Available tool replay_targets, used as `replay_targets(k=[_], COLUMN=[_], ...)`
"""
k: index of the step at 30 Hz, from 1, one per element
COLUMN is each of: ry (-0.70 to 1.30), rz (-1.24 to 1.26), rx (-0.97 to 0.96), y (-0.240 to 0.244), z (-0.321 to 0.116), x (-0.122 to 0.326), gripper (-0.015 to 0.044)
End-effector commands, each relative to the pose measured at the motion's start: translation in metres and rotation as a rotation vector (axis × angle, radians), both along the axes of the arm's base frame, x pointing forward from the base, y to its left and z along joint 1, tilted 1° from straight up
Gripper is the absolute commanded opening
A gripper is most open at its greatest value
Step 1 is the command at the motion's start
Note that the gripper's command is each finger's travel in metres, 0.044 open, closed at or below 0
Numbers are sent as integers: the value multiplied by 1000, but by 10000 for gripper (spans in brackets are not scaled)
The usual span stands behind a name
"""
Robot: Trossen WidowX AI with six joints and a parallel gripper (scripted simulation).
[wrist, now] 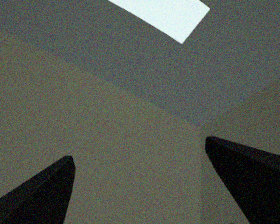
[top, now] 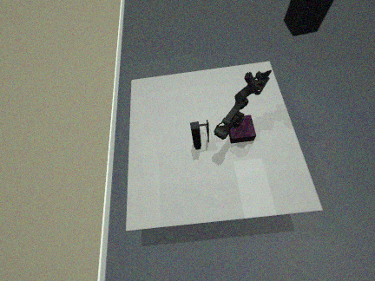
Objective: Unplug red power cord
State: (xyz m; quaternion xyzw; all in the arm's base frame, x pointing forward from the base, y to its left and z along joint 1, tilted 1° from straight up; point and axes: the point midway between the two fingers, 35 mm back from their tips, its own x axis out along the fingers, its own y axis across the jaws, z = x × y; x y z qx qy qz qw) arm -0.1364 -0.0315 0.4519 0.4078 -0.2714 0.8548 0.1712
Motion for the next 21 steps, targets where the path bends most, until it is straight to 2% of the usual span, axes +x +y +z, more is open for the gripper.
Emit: replay_targets(k=[1,9,15,21], ry=[-1,-70,-228,-448], rz=[5,249,621,1013], rx=[2,69,114,174], y=[-1,-53,-128,-210], z=[0,-1,-13,-38], x=[0,-12,-14,16], gripper=[374,164,160,160])
